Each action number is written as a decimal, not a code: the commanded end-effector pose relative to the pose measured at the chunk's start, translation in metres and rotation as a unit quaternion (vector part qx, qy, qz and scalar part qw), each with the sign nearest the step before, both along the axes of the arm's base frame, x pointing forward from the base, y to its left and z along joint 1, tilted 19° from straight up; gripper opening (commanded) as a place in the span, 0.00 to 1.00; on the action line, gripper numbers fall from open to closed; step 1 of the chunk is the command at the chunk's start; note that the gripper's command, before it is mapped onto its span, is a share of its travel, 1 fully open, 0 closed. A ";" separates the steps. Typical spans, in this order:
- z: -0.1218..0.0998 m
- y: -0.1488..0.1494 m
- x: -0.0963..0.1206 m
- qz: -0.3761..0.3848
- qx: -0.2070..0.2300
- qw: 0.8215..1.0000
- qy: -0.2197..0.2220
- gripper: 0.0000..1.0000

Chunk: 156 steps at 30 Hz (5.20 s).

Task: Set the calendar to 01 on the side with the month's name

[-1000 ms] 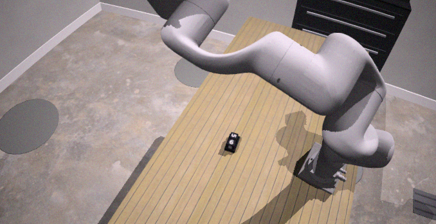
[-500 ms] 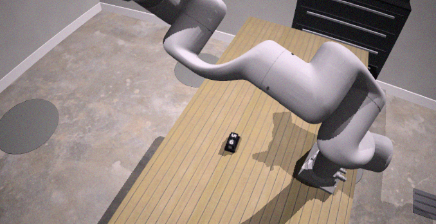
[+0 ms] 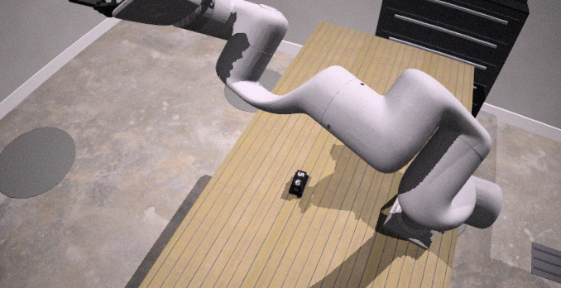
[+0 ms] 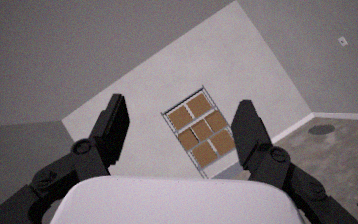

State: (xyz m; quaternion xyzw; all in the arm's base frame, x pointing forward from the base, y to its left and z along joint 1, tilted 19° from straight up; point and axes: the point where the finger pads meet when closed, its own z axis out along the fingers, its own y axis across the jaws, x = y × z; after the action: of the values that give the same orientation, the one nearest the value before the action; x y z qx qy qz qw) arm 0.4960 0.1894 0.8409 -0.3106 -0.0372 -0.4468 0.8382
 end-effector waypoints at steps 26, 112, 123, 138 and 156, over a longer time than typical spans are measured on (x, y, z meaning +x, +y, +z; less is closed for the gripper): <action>-0.145 0.037 0.047 -0.126 -0.233 0.964 0.005 1.00; -0.492 -0.002 0.025 -0.139 -0.691 0.697 -0.133 1.00; -0.544 -0.022 0.003 -0.104 -0.744 0.636 -0.178 1.00; -0.589 -0.043 -0.020 -0.064 -0.782 0.579 -0.222 1.00; -0.625 -0.063 -0.043 -0.022 -0.807 0.528 -0.266 1.00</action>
State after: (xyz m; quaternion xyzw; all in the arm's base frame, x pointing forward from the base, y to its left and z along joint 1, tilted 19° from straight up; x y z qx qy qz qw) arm 0.4645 0.1370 0.2328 -0.7319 -0.5670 -0.3268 0.1899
